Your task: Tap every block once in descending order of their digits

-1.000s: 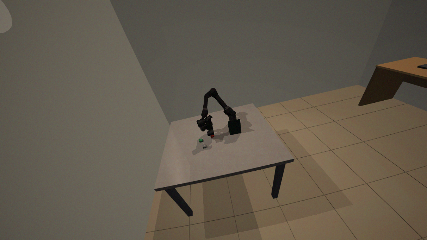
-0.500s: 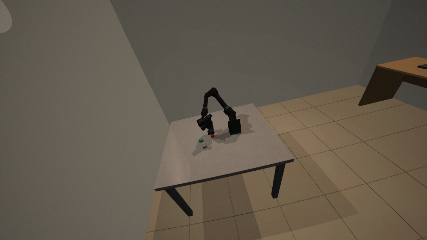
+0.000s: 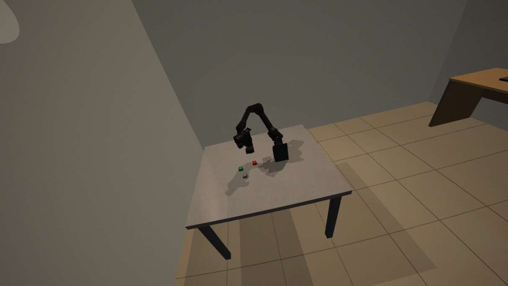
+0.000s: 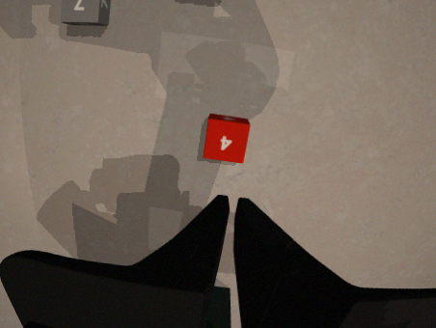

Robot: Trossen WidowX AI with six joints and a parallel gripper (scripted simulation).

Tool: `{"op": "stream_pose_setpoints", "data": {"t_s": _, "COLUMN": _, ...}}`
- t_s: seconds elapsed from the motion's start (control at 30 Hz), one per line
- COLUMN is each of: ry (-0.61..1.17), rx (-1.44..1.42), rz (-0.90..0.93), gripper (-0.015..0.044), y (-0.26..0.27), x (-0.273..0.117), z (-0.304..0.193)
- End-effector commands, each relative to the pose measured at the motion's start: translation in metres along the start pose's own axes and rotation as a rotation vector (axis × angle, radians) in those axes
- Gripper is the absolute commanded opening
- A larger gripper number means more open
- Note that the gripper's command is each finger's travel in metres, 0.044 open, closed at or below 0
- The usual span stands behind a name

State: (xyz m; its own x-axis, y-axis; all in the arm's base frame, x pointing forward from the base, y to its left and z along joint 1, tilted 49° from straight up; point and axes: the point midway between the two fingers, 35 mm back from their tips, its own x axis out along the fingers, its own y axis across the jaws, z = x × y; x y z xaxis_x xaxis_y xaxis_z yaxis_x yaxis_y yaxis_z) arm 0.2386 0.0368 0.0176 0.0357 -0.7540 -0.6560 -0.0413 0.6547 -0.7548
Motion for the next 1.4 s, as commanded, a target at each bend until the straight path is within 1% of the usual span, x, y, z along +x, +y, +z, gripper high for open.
{"op": "stream_pose_setpoints", "data": {"t_s": 0.0, "ry": 0.009, "rx": 0.009, "rz": 0.001, "gripper": 0.0020, "y": 0.001, "x": -0.006, "z": 0.006}}
{"op": "stream_pose_setpoints", "data": {"t_s": 0.2, "ry": 0.007, "rx": 0.011, "rz": 0.003, "gripper": 0.0020, "y": 0.021, "x": -0.010, "z": 0.068}}
{"op": "stream_pose_setpoints", "data": {"t_s": 0.33, "ry": 0.005, "rx": 0.013, "rz": 0.003, "gripper": 0.0020, "y": 0.033, "x": -0.007, "z": 0.107}}
{"op": "stream_pose_setpoints", "data": {"t_s": 0.4, "ry": 0.005, "rx": 0.014, "rz": 0.002, "gripper": 0.0020, "y": 0.038, "x": -0.005, "z": 0.120}}
{"op": "stream_pose_setpoints", "data": {"t_s": 0.6, "ry": 0.005, "rx": 0.014, "rz": 0.002, "gripper": 0.0020, "y": 0.038, "x": -0.002, "z": 0.122}}
{"op": "stream_pose_setpoints", "data": {"t_s": 0.67, "ry": 0.004, "rx": 0.013, "rz": 0.004, "gripper": 0.0020, "y": 0.039, "x": 0.019, "z": 0.123}}
{"op": "stream_pose_setpoints", "data": {"t_s": 0.77, "ry": 0.004, "rx": 0.014, "rz": 0.001, "gripper": 0.0020, "y": 0.038, "x": 0.067, "z": 0.122}}
{"op": "stream_pose_setpoints", "data": {"t_s": 0.8, "ry": 0.004, "rx": 0.014, "rz": -0.001, "gripper": 0.0020, "y": 0.038, "x": 0.074, "z": 0.121}}
{"op": "stream_pose_setpoints", "data": {"t_s": 1.37, "ry": 0.004, "rx": 0.014, "rz": -0.001, "gripper": 0.0020, "y": 0.038, "x": 0.095, "z": 0.121}}
